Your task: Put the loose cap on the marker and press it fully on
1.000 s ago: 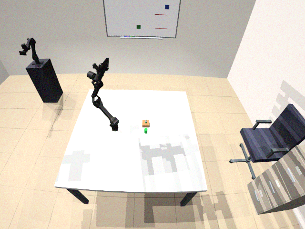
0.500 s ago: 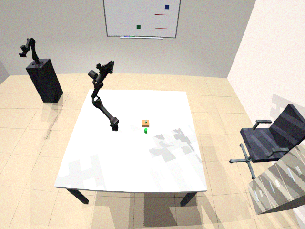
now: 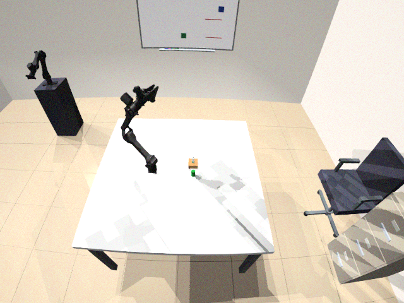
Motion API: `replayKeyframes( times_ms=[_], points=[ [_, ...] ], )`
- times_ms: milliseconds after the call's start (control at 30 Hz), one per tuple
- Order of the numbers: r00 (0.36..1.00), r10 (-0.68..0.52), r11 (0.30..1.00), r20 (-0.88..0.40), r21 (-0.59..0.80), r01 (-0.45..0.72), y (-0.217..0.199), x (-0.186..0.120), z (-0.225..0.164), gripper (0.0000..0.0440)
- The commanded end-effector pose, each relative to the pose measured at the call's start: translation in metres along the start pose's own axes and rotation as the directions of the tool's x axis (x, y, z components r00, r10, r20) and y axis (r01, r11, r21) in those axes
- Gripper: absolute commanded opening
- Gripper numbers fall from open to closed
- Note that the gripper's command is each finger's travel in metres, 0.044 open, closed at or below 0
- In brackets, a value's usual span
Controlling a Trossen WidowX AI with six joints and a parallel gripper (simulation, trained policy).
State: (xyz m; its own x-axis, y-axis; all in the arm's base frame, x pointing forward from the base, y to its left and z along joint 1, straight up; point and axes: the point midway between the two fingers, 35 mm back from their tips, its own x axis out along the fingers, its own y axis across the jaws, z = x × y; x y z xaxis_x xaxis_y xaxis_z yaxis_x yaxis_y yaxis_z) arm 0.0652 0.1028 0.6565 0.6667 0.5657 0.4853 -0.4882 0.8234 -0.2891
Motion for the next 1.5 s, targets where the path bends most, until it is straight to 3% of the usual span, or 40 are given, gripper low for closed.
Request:
replayKeyframes(
  times_ms=[0,1467],
  points=[
    [0.999,0.004,1.0,-0.046,0.03,-0.002,-0.008,0.002,-0.013,0.033],
    [0.905,0.111,0.937,-0.411,0.347,0.043,-0.048,0.005,-0.144,0.0331]
  ],
)
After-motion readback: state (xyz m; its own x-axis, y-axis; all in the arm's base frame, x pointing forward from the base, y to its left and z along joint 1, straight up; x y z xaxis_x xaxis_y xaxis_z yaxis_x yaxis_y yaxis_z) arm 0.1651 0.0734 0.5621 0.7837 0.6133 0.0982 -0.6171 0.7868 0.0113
